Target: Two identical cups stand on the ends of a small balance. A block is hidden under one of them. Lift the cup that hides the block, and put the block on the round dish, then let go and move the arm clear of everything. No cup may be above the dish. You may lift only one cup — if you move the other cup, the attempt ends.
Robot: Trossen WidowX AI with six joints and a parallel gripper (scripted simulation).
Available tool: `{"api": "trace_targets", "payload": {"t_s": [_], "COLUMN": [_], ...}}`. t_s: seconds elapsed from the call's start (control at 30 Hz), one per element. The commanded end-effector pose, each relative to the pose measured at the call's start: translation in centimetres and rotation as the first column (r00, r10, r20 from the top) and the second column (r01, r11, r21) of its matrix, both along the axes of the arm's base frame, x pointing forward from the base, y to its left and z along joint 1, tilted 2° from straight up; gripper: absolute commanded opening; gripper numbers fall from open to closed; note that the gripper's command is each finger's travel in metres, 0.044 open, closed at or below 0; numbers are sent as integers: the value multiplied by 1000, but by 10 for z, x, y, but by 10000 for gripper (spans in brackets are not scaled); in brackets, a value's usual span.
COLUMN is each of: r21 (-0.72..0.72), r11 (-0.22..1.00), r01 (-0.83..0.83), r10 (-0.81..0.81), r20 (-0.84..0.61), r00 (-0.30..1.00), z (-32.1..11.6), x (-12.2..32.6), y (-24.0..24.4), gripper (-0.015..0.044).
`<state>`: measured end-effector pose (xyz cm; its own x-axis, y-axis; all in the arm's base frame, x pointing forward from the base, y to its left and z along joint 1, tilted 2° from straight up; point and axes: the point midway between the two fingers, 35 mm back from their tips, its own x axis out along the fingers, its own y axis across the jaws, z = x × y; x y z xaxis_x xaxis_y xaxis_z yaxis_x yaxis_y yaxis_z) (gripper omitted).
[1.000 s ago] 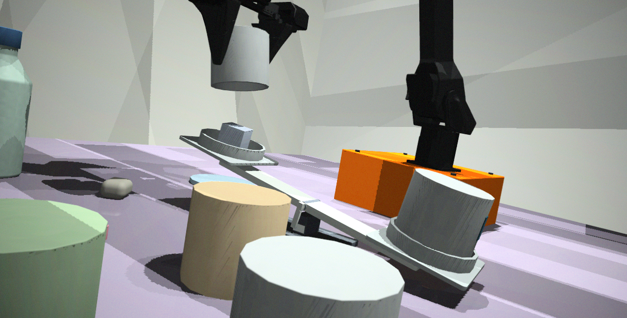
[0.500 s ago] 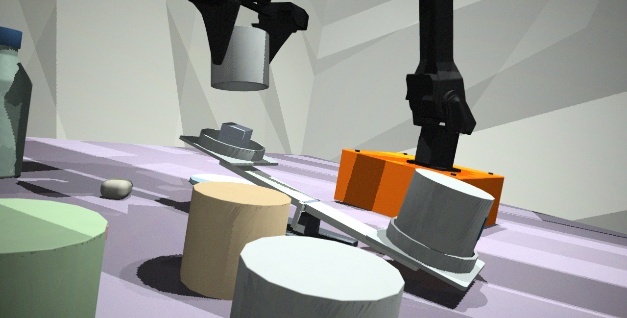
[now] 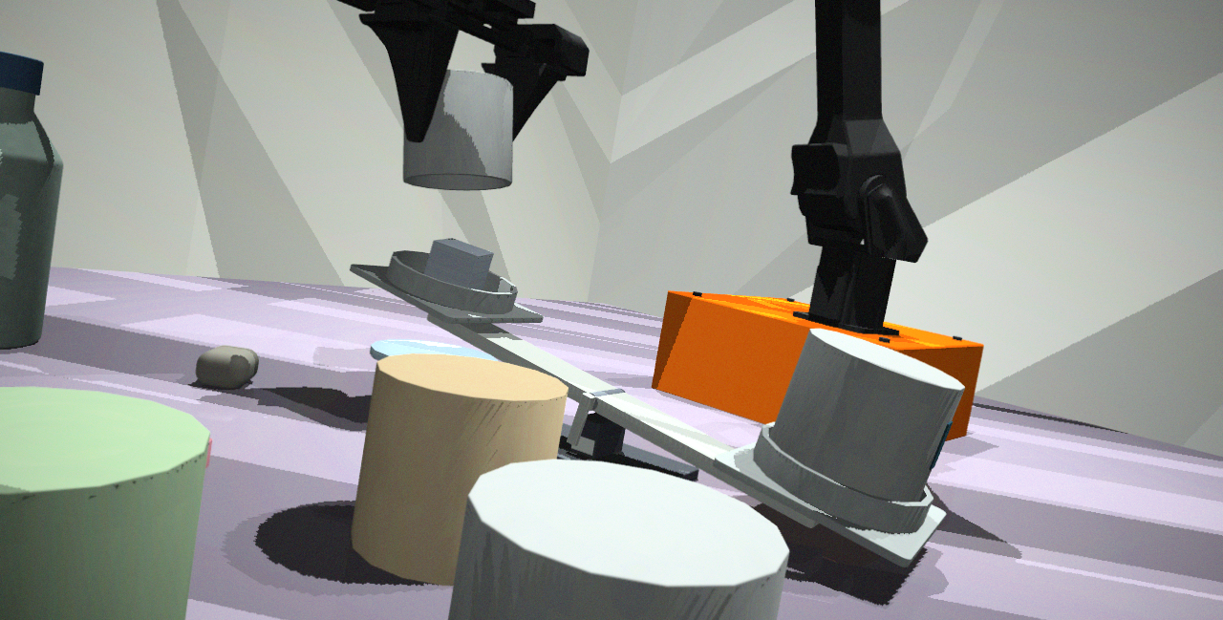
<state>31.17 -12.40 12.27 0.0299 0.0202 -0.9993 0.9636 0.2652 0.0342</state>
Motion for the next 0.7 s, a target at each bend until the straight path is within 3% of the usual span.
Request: {"api": "trace_targets", "payload": {"t_s": [0.0,0.67], "r21": [0,-10], "r11": [1000,1000], "r01": [9,1], "r10": [-9,-1], "r20": [0,-1], "r00": [1000,1000], "z": [-10,-59], "x": [-12,-92], "y": [-21,-110], "gripper": [0,0]}}
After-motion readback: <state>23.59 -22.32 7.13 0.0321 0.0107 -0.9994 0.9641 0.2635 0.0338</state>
